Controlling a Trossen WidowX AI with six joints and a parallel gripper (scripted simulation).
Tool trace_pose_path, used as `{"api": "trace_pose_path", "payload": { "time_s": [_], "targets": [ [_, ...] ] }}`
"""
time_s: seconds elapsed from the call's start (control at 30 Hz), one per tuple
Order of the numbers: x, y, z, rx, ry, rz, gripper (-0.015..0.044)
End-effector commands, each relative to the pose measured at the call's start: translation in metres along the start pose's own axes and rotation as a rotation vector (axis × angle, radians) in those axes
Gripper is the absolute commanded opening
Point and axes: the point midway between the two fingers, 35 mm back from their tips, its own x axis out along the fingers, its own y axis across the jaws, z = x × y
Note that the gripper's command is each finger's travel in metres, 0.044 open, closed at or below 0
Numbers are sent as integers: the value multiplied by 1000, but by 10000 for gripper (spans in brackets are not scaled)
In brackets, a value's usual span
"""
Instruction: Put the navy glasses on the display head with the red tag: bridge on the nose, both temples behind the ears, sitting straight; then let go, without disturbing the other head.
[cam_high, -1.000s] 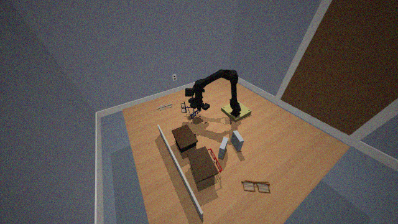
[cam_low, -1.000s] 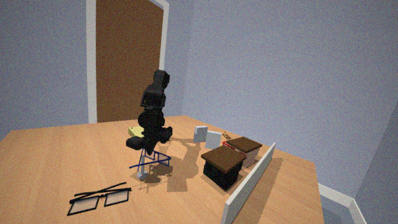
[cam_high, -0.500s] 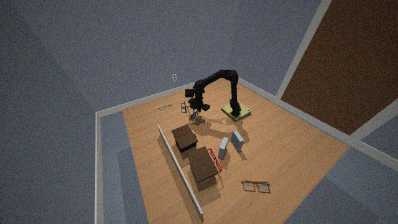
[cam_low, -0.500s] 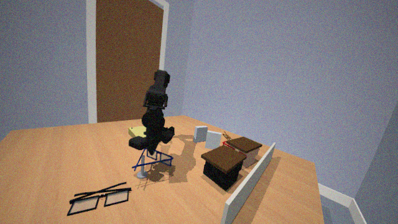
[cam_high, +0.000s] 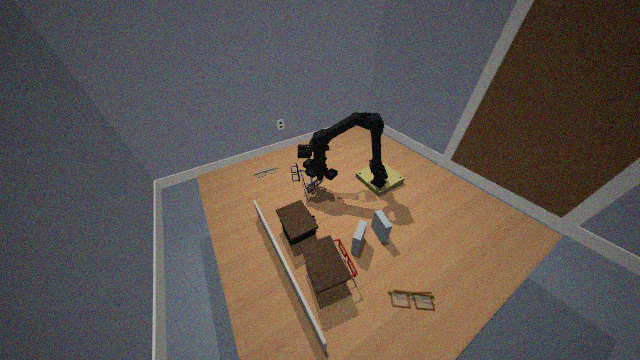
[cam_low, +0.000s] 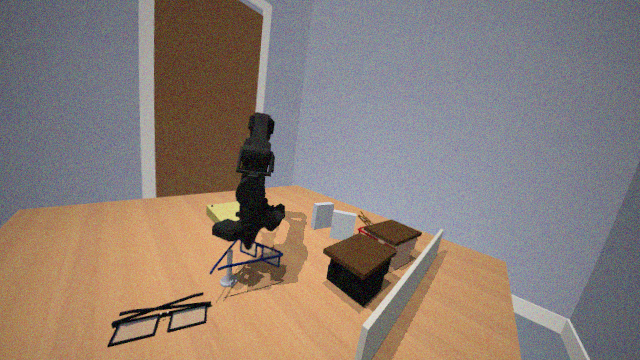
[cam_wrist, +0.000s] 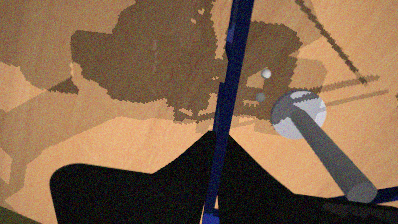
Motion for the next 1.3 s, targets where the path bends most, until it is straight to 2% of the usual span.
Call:
{"api": "trace_pose_path", "payload": {
  "time_s": [0.0,1.27],
  "targets": [
    [-1,2,4,-1,-2,-2,0],
    [-1,9,27,-1,-5,-1,0]
  ]
}}
